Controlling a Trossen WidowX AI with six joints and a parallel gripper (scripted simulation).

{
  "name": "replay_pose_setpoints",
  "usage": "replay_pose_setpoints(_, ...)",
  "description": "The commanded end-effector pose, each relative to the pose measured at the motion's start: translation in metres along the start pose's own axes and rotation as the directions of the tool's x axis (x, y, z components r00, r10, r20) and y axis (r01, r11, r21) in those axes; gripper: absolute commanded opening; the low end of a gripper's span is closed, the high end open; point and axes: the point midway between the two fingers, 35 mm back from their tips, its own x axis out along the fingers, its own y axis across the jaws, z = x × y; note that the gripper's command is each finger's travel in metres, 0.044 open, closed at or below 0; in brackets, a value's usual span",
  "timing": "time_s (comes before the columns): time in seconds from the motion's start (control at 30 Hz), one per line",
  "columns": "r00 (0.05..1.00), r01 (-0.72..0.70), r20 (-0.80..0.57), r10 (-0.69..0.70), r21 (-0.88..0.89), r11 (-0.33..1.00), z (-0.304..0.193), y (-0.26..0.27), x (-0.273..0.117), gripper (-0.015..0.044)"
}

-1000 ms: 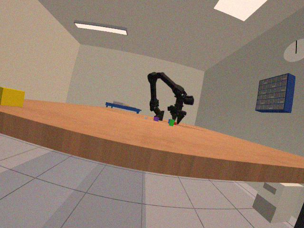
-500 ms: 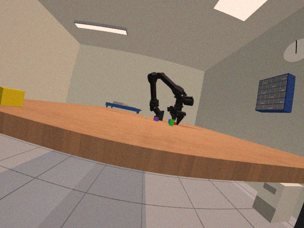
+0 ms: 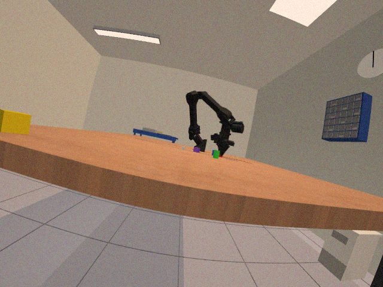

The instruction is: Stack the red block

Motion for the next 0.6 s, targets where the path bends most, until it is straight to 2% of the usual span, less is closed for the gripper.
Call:
replay_pose_setpoints(0.0,1.000,-0.002,0.003,0.002,-0.004,1.000,0.001,0.000,0.000,0.0059)
replay_pose_setpoints(0.17,1.000,-0.002,0.003,0.002,-0.004,1.000,0.001,0.000,0.000,0.0026)
replay_pose_setpoints(0.2,1.000,-0.002,0.003,0.002,-0.004,1.000,0.000,0.000,-0.001,0.0000)
replay_pose_setpoints(0.57,1.000,-0.002,0.001,0.002,-0.004,1.000,-0.001,0.000,-0.055,0.0000)
